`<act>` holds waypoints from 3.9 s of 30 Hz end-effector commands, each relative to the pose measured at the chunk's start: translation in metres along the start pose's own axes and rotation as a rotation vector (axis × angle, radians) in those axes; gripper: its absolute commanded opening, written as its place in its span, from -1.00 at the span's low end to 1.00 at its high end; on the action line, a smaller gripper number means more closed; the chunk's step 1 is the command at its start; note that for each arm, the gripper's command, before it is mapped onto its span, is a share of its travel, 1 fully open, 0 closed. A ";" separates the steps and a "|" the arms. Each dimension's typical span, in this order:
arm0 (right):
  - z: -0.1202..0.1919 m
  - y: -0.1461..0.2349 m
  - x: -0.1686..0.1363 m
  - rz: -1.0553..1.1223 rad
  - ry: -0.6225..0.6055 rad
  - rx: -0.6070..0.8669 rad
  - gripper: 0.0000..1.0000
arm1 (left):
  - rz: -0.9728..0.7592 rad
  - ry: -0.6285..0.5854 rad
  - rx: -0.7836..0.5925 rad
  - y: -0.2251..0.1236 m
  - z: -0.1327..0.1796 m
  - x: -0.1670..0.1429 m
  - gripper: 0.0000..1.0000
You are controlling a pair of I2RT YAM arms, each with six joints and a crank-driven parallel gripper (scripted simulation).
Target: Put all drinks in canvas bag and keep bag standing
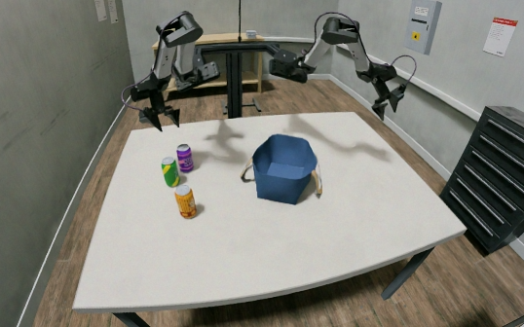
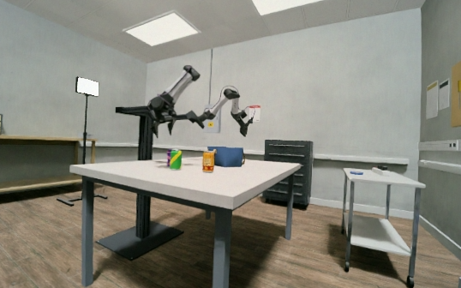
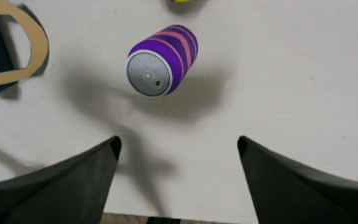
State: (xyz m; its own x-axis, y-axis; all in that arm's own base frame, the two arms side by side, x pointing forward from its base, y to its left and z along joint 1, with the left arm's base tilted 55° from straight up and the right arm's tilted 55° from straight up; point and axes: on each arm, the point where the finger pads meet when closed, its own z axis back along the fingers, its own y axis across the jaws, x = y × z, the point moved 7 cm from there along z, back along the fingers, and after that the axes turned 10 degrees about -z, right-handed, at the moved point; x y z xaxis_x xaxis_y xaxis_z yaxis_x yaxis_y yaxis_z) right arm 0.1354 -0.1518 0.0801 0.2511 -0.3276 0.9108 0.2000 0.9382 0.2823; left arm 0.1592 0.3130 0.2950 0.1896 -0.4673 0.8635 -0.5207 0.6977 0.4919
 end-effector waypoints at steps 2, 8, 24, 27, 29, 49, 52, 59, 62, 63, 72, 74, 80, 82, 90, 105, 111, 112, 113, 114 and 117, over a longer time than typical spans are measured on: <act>0.001 -0.002 0.006 0.026 -0.016 -0.006 1.00 | -0.012 -0.013 0.021 0.006 0.002 0.006 1.00; 0.001 -0.002 0.006 0.026 -0.016 -0.006 1.00 | -0.012 -0.013 0.021 0.006 0.002 0.006 1.00; -0.012 -0.002 0.029 0.032 0.025 -0.044 1.00 | 0.055 -0.017 -0.005 -0.014 -0.011 0.035 1.00; -0.021 0.003 0.049 0.064 0.028 -0.061 1.00 | 0.094 -0.019 -0.031 -0.033 -0.020 0.050 1.00; -0.032 0.007 0.060 0.065 0.047 -0.069 1.00 | 0.125 -0.020 -0.056 -0.049 -0.026 0.061 1.00; -0.087 0.122 0.179 0.173 -0.061 -0.019 1.00 | 0.301 -0.069 -0.303 -0.171 -0.018 0.174 1.00; -0.087 0.123 0.175 0.172 -0.043 -0.018 1.00 | 0.294 -0.053 -0.314 -0.176 -0.022 0.170 1.00; -0.080 0.189 0.226 0.164 -0.182 0.040 1.00 | 0.348 -0.089 -0.415 -0.211 0.009 0.215 1.00; -0.070 0.218 0.243 0.144 -0.232 0.069 1.00 | 0.368 -0.091 -0.458 -0.224 0.024 0.230 1.00; -0.070 0.226 0.246 0.136 -0.237 0.075 1.00 | 0.374 -0.090 -0.472 -0.229 0.028 0.234 1.00; -0.045 0.262 0.269 0.124 -0.319 0.169 1.00 | 0.394 -0.139 -0.545 -0.243 0.046 0.255 1.00; -0.045 0.262 0.270 0.157 -0.325 0.186 1.00 | 0.381 -0.200 -0.529 -0.237 0.043 0.264 1.00; -0.049 0.274 0.283 0.159 -0.393 0.249 1.00 | 0.393 -0.254 -0.554 -0.241 0.042 0.273 1.00; -0.054 0.273 0.281 0.148 -0.381 0.244 1.00 | 0.395 -0.228 -0.568 -0.250 0.036 0.268 1.00; -0.054 0.273 0.281 0.137 -0.380 0.246 1.00 | 0.409 -0.217 -0.568 -0.251 0.035 0.266 1.00; -0.062 0.268 0.261 0.143 -0.319 0.234 1.00 | 0.392 -0.161 -0.585 -0.261 0.036 0.248 1.00; -0.063 0.267 0.257 0.144 -0.300 0.230 1.00 | 0.384 -0.134 -0.592 -0.263 0.037 0.241 1.00; -0.058 0.267 0.260 0.143 -0.312 0.233 1.00 | 0.334 -0.148 -0.551 -0.239 0.045 0.250 1.00; -0.058 0.267 0.260 0.143 -0.313 0.234 1.00 | 0.294 -0.139 -0.551 -0.237 0.047 0.247 1.00; -0.058 0.267 0.260 0.143 -0.313 0.233 1.00 | 0.247 -0.131 -0.551 -0.234 0.049 0.243 1.00; -0.058 0.267 0.260 0.143 -0.313 0.233 1.00 | 0.071 -0.111 -0.546 -0.215 0.061 0.233 1.00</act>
State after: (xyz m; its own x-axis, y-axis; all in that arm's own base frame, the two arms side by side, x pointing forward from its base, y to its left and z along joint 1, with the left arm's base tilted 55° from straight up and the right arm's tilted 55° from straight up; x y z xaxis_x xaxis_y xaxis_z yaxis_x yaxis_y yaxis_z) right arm 0.3129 -0.0001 0.3616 -0.0038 -0.1731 0.9849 -0.0003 0.9849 0.1731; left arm 0.2986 0.0111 0.3596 0.0421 -0.2810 0.9588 -0.0110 0.9594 0.2817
